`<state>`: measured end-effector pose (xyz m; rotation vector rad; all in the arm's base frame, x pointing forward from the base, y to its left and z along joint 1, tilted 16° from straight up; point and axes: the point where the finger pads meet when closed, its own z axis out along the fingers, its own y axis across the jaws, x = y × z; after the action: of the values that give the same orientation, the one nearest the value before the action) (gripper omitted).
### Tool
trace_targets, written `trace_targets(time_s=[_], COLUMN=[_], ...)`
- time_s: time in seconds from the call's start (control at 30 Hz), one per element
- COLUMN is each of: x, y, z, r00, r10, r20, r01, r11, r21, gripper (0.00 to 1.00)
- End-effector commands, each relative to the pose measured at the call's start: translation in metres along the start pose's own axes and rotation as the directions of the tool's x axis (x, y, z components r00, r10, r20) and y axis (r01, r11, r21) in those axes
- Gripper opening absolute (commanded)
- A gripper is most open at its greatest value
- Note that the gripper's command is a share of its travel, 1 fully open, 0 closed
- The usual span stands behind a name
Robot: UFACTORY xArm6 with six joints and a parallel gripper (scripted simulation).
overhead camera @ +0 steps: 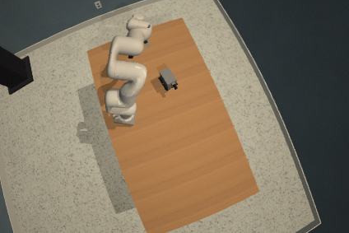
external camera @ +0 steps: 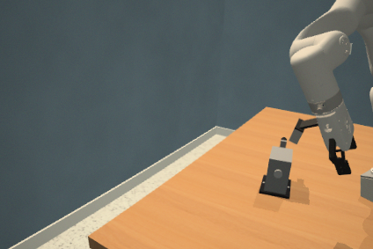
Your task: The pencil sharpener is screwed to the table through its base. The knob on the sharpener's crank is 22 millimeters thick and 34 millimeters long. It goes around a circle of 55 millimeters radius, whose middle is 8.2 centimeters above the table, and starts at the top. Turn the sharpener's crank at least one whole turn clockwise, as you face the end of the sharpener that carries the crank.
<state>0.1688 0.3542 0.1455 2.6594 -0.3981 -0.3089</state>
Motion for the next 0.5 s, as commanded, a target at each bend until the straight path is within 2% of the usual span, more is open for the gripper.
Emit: trace_targets(time_s=[0.0, 0.03, 0.23, 0.47], x=[0.021, 0.044, 0.085, 0.135], y=[0.007, 0.017, 0.039, 0.074], z=[-0.008, -0.013, -0.02, -0.024], r00=[0.998, 0.992, 0.969, 0.913], r10=[0.056, 0.123, 0.248, 0.407], r20=[-0.001, 0.001, 0.011, 0.033], r01=[-0.056, -0.122, -0.247, -0.402], r11=[0.997, 0.989, 0.956, 0.882], r21=[0.047, 0.086, 0.159, 0.245], gripper=[1.0, 1.0, 1.0, 1.0])
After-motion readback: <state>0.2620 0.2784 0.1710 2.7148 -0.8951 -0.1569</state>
